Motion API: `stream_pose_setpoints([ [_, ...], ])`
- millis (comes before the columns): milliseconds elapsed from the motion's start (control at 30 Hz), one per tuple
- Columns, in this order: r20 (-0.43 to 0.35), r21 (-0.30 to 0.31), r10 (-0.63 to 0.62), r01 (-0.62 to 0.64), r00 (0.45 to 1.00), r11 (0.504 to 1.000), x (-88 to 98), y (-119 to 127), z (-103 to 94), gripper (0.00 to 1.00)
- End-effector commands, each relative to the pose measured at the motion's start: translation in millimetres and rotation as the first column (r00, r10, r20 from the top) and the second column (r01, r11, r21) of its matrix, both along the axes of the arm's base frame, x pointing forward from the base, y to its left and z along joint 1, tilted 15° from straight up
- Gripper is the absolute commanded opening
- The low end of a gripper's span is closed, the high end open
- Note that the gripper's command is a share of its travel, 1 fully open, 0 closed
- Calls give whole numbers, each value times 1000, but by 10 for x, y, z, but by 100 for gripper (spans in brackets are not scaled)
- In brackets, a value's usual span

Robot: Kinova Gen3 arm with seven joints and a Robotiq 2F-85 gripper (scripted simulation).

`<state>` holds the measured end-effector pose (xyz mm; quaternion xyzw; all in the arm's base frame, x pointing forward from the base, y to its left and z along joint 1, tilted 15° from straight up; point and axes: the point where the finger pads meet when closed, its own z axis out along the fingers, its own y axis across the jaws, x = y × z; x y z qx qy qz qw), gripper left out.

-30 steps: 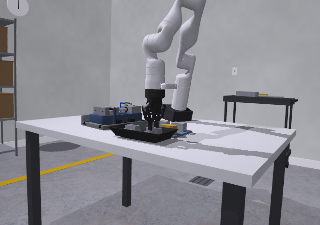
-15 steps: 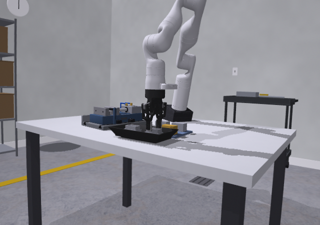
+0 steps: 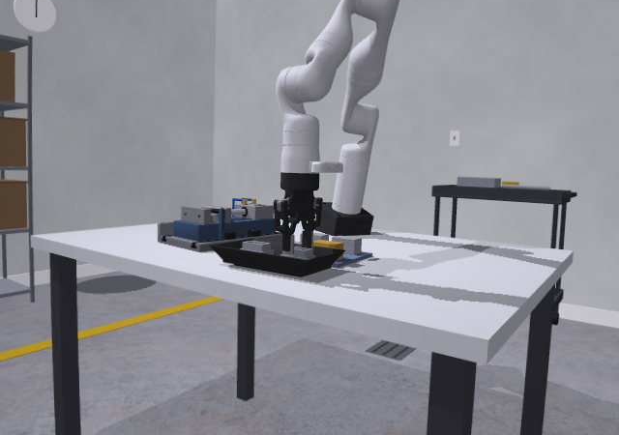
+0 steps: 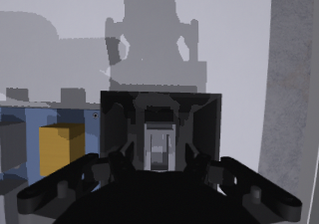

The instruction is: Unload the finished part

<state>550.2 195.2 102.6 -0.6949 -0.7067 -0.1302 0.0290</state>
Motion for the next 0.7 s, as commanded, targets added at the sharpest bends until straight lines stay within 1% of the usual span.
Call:
stream_pose_setpoints([
  [0,2,1,0,0,1000,1000,6,-1,11,67],
  [200,2,1,0,0,1000,1000,4,-3,21,67],
  [400,2,1,0,0,1000,1000,-4,-17,78,67],
  [533,2,1,0,0,1000,1000,-22,-45,202,67],
  [667,2,1,0,0,1000,1000,-49,-88,385,67],
])
